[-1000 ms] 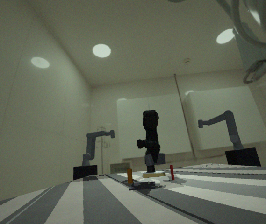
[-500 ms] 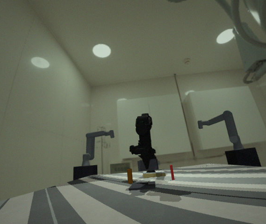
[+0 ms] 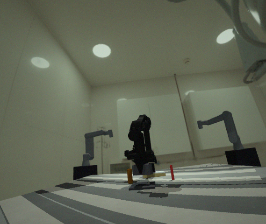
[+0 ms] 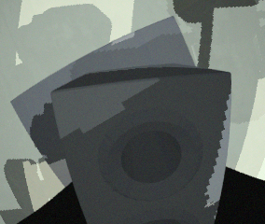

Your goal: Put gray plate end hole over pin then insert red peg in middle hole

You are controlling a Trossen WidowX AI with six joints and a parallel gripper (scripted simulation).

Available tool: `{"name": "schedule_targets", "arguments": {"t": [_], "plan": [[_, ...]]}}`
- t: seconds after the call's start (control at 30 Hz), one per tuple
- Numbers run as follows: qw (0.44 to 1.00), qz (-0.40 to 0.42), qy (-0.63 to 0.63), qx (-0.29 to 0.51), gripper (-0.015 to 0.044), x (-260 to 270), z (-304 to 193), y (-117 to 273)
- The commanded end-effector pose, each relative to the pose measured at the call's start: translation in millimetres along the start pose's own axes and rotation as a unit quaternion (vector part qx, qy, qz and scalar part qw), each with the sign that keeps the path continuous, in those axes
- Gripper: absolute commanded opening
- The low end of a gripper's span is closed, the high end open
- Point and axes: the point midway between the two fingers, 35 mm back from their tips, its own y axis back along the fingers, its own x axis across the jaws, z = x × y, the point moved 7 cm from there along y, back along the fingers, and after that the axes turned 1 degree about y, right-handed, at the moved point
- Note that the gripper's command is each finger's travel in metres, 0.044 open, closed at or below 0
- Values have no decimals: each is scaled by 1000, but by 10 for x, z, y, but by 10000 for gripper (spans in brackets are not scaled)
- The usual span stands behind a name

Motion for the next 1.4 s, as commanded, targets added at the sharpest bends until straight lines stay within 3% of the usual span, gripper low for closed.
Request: {"name": "schedule_targets", "arguments": {"t": [0.0, 0.63, 1.37], "plan": [[1000, 2, -4, -2, 0, -7, 15, -9], [1000, 2, -4, -2, 0, -3, 24, -17], [1000, 2, -4, -2, 0, 0, 25, -324]]}}
